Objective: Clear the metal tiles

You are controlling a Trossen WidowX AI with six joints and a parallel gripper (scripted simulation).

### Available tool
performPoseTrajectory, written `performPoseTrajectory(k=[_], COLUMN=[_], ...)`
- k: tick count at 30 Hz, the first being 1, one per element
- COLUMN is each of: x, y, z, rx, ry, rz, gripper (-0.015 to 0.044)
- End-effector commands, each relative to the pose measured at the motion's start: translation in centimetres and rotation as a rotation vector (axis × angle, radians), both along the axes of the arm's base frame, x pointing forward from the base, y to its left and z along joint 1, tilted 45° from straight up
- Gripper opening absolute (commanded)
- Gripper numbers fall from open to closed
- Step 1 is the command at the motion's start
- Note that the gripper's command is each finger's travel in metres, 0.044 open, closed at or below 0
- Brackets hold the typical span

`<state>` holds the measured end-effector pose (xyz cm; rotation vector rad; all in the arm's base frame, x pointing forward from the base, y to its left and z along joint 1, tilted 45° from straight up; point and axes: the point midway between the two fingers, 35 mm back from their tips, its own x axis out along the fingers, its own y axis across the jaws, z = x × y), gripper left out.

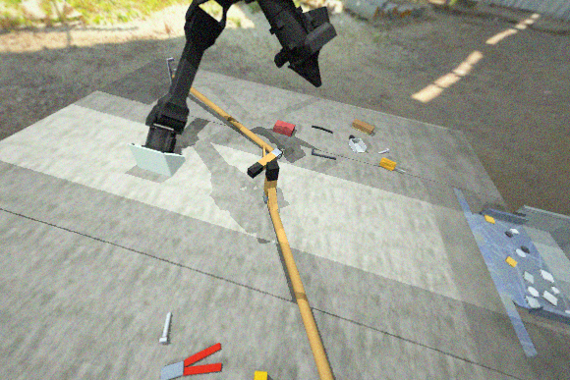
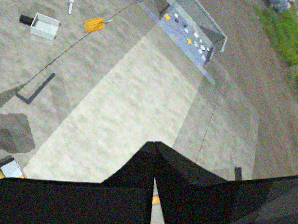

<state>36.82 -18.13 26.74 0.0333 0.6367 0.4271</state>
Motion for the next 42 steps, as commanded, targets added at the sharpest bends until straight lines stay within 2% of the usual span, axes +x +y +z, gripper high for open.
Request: performPoseTrajectory(k=[1, 42], x=[-0.1, -2.5], y=[0.7, 7.3], z=[-1.0, -6.0], rx=[0.035, 0.282], ry=[0.046, 0.407], rz=[0.005, 0.089], gripper=[0.0000, 0.0000])
